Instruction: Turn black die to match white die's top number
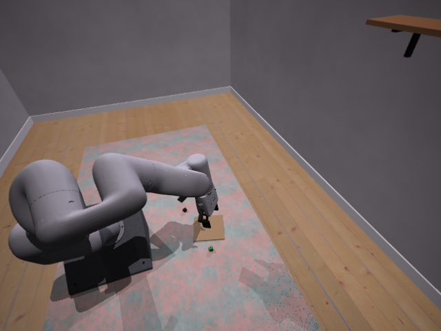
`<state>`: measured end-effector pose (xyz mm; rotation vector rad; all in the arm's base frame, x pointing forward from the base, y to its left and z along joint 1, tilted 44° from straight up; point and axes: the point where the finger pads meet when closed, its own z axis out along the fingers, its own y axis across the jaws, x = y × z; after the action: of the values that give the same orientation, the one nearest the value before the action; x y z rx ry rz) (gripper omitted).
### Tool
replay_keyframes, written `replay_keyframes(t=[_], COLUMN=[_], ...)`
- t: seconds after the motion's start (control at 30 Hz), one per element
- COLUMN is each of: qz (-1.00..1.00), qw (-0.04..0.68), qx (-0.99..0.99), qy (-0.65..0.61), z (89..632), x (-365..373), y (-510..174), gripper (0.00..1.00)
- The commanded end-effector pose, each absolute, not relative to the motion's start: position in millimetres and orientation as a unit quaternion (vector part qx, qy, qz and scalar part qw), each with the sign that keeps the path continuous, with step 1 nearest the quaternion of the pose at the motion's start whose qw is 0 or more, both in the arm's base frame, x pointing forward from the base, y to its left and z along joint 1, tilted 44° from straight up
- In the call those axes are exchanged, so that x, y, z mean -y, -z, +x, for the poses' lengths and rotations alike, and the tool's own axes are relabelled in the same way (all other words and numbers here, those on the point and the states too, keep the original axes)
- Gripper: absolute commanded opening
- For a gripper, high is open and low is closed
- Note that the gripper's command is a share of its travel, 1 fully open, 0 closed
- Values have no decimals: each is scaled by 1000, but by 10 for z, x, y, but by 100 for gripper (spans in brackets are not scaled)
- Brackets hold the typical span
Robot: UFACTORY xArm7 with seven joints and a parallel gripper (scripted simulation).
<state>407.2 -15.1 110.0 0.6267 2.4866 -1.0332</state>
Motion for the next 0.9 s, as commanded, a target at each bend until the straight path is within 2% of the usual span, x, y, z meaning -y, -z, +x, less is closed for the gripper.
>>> replay_keyframes(t=[0.0,0.07,0.13,0.87], qz=[223,223,279,308], qw=[189,189,173,163], qx=[-884,-884,-878,-874], qy=[366,366,349,340], z=[4078,4078,3849,3718], x=[145,145,367,471], y=[-1108,-1108,-1021,-964], gripper=[100,100,100,100])
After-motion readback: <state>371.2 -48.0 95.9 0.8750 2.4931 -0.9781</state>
